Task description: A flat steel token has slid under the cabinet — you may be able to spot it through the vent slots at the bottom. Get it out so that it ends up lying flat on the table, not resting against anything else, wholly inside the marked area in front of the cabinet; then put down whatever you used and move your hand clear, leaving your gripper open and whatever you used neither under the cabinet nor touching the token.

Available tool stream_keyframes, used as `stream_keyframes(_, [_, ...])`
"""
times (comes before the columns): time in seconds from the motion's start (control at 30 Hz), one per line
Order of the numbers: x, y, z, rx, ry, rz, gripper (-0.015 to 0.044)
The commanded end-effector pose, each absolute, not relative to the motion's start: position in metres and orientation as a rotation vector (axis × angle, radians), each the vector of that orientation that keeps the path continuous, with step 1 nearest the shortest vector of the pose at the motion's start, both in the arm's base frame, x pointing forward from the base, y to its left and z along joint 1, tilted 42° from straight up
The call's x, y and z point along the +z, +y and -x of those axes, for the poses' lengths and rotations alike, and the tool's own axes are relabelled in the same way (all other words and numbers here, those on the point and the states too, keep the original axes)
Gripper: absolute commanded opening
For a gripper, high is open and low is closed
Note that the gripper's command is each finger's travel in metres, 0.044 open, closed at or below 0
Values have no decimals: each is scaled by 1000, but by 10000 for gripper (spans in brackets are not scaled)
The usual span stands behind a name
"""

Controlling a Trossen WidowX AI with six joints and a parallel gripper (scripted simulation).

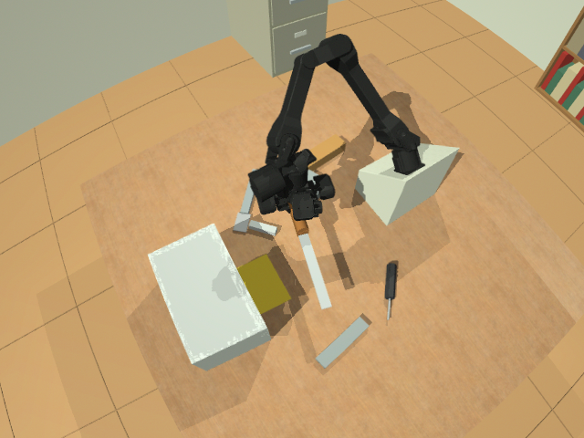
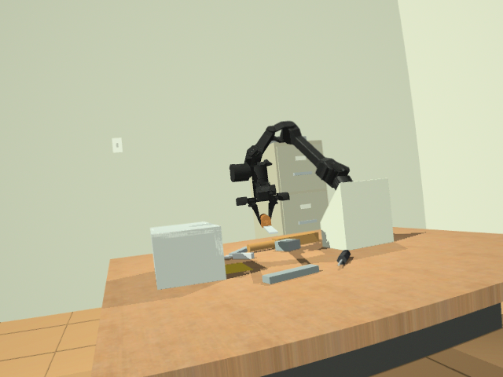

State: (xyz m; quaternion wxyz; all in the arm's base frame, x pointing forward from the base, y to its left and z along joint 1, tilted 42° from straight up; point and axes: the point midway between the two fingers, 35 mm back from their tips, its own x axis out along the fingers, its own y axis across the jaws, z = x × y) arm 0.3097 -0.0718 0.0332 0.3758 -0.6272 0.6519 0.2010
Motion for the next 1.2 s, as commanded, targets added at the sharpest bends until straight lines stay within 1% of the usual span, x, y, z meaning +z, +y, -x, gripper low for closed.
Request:
stream_keyframes(0.0, [42, -64, -309, 510, 1653, 1600, 0])
stream_keyframes(0.23, [48, -58, -308, 511, 1653, 1600, 0])
stream_keyframes(0.67, [42, -45, -330, 510, 1652, 1599, 0])
stream_keyframes(1.17, [44, -46, -327, 601, 1649, 1672, 0])
